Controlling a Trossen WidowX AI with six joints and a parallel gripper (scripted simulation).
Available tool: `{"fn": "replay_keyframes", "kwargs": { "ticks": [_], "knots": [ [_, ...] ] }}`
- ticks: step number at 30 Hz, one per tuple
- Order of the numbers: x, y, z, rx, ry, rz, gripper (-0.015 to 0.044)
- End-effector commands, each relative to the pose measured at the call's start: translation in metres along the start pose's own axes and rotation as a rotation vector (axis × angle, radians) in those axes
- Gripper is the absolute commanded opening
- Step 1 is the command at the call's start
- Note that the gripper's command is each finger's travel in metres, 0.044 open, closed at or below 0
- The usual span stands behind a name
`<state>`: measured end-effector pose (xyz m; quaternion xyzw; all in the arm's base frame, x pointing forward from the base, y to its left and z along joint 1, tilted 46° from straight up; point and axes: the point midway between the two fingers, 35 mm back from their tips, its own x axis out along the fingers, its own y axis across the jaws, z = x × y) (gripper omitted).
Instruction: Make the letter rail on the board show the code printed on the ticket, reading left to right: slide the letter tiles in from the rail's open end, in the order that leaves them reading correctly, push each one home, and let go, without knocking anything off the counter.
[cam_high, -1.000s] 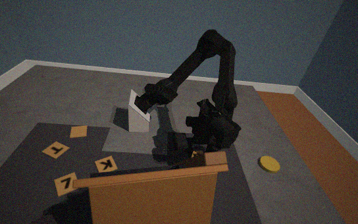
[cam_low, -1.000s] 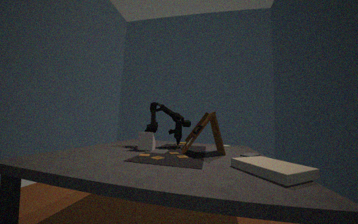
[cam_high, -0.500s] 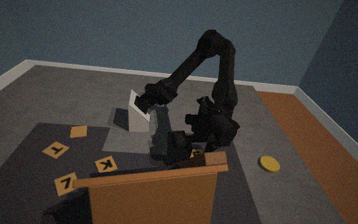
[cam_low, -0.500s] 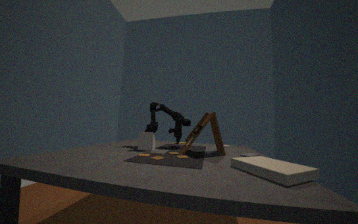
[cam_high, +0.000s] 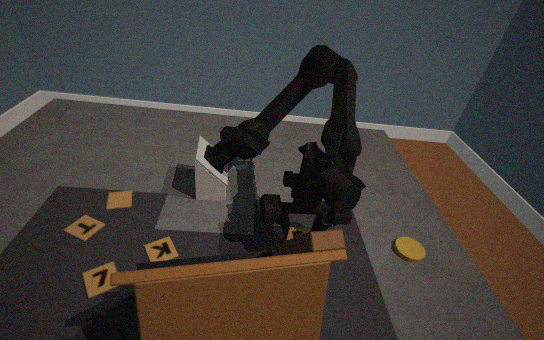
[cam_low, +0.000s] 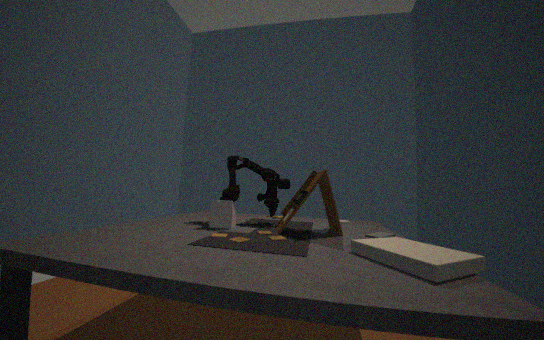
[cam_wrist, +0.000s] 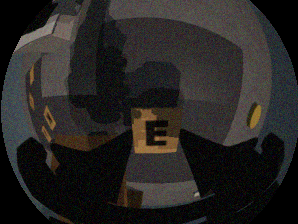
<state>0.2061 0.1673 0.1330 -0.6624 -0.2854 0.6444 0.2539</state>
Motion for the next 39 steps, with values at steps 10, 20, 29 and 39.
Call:
{"fn": "replay_keyframes", "kwargs": {
  "ticks": [10,20,29,39],
  "knots": [
    [-0.014,-0.003,-0.025,0.044,0.125,0.035,0.0],
    [-0.026,-0.005,-0.043,0.08,0.221,0.054,0.0],
    [-0.039,-0.008,-0.059,0.116,0.313,0.065,0.0],
    [-0.056,-0.011,-0.076,0.157,0.417,0.07,0.0]
  ]
}}
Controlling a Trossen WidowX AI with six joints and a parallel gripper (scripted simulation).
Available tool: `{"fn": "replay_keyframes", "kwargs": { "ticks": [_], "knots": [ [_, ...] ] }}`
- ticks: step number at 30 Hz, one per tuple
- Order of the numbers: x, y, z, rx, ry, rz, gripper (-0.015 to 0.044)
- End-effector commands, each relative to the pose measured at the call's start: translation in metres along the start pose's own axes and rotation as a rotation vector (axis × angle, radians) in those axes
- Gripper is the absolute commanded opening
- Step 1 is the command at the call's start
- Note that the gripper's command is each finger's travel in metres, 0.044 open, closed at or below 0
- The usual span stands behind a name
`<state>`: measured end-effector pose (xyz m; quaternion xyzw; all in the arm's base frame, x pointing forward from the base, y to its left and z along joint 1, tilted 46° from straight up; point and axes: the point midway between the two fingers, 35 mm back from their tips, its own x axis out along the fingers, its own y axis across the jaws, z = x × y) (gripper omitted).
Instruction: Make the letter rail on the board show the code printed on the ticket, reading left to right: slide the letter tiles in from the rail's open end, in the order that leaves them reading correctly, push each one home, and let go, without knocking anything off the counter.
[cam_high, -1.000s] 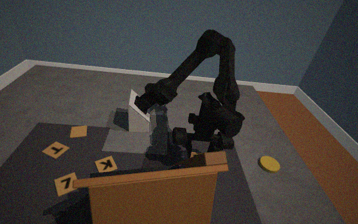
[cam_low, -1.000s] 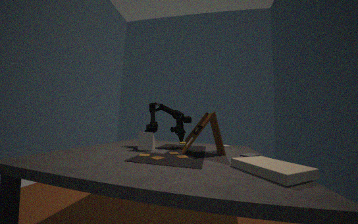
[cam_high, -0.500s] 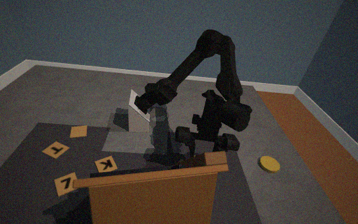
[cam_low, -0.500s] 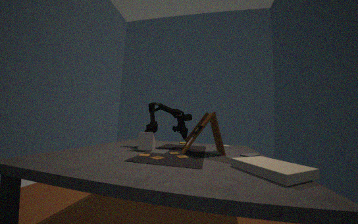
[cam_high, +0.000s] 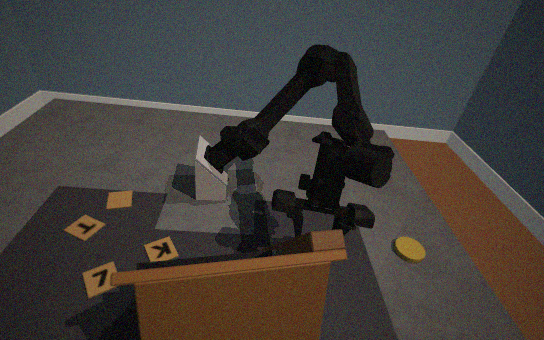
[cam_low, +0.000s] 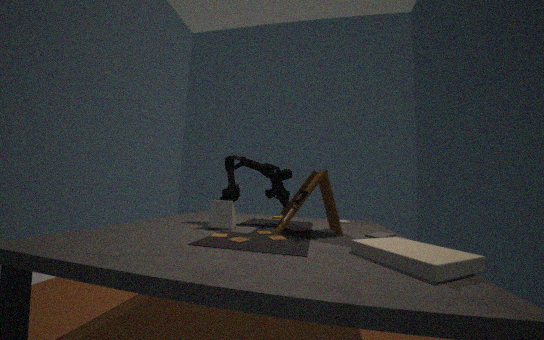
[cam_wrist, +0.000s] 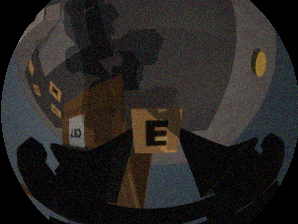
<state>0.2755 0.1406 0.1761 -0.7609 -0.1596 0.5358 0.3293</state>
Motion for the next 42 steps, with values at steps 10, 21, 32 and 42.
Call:
{"fn": "replay_keyframes", "kwargs": {
  "ticks": [10,21,32,42],
  "knots": [
    [-0.017,-0.009,-0.03,0.052,0.146,-0.005,0.0],
    [-0.036,-0.013,-0.055,0.103,0.276,-0.015,0.0],
    [-0.061,-0.016,-0.082,0.162,0.422,-0.034,0.0],
    [-0.087,-0.014,-0.106,0.222,0.553,-0.056,0.0]
  ]
}}
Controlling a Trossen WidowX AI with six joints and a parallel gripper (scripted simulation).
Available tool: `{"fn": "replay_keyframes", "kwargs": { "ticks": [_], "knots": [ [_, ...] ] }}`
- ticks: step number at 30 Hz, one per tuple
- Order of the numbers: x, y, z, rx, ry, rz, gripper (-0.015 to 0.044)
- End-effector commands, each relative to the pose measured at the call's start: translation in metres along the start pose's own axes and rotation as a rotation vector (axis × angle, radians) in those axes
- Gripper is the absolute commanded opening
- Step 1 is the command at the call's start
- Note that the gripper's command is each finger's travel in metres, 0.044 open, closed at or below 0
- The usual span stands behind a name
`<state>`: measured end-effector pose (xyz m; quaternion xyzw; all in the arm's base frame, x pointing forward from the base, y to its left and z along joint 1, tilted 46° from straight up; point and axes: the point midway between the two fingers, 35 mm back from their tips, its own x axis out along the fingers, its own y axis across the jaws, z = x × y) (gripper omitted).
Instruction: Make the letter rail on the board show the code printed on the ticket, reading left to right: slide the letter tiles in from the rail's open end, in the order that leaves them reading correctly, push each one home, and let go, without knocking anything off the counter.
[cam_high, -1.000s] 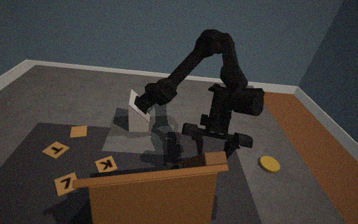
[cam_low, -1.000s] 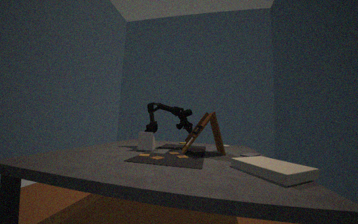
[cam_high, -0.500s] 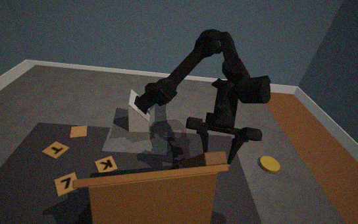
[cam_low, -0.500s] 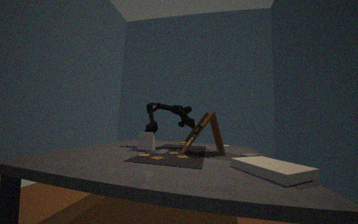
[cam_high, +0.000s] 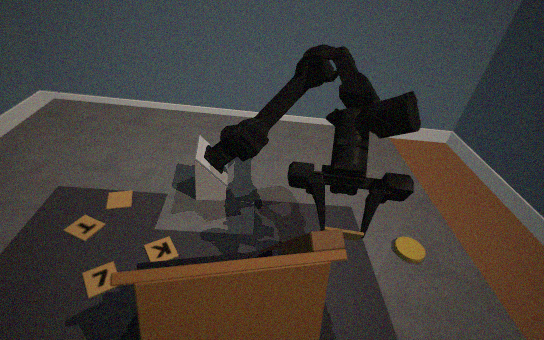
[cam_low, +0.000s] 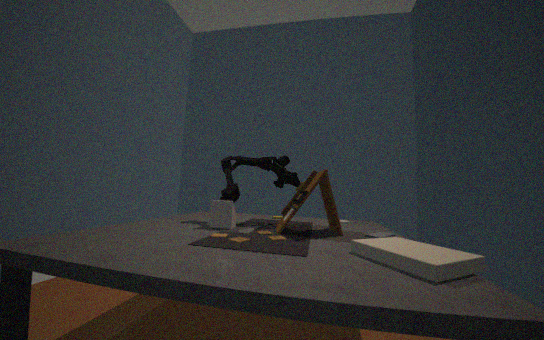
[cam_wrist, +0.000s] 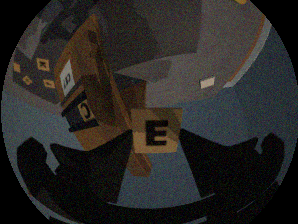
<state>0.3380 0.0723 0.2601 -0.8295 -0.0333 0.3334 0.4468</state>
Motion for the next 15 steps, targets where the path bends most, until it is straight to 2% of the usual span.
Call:
{"fn": "replay_keyframes", "kwargs": {
  "ticks": [1,15],
  "knots": [
    [-0.006,-0.003,-0.015,0.025,0.053,-0.011,0.0],
    [-0.012,0.023,-0.077,0.235,0.195,-0.005,0.0]
  ]
}}
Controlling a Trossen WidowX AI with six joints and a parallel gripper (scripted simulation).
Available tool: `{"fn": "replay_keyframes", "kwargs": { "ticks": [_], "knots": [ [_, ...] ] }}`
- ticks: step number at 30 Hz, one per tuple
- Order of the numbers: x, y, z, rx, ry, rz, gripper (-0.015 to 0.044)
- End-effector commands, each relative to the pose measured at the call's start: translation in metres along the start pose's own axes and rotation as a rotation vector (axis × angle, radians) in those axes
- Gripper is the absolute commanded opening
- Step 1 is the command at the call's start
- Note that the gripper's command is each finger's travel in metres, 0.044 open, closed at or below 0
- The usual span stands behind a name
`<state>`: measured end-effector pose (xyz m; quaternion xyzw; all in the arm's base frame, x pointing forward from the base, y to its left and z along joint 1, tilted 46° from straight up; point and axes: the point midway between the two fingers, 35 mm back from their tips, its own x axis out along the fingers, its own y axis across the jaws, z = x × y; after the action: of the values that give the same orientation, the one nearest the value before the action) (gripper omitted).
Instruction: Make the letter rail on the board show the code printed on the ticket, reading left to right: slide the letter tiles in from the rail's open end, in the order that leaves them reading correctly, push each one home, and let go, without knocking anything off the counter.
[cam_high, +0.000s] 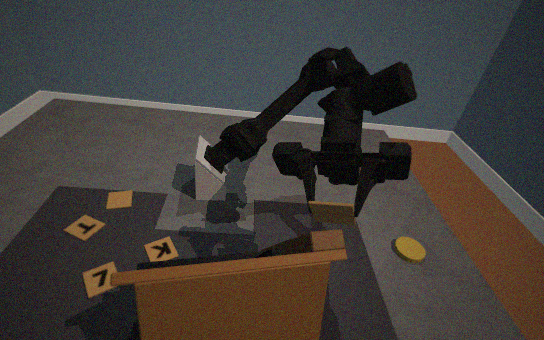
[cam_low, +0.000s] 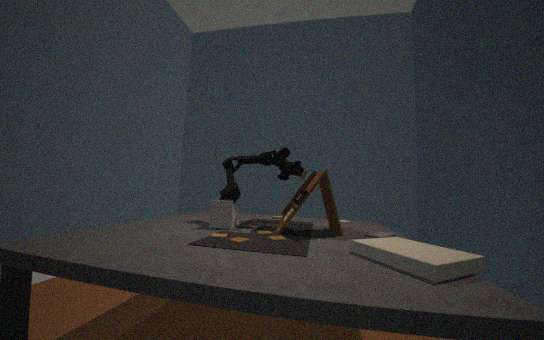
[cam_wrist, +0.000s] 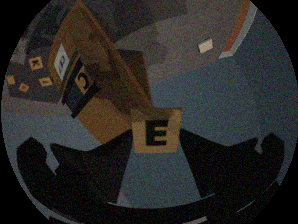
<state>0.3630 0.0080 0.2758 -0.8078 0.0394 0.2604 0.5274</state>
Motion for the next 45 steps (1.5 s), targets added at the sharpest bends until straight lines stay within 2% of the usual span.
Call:
{"fn": "replay_keyframes", "kwargs": {
  "ticks": [1,20,45],
  "knots": [
    [0.002,0.003,-0.015,0.055,0.023,-0.002,0.0],
    [0.025,0.05,-0.078,0.439,0.057,0.011,0.0],
    [0.078,0.169,-0.094,1.191,-0.102,0.147,0.0]
  ]
}}
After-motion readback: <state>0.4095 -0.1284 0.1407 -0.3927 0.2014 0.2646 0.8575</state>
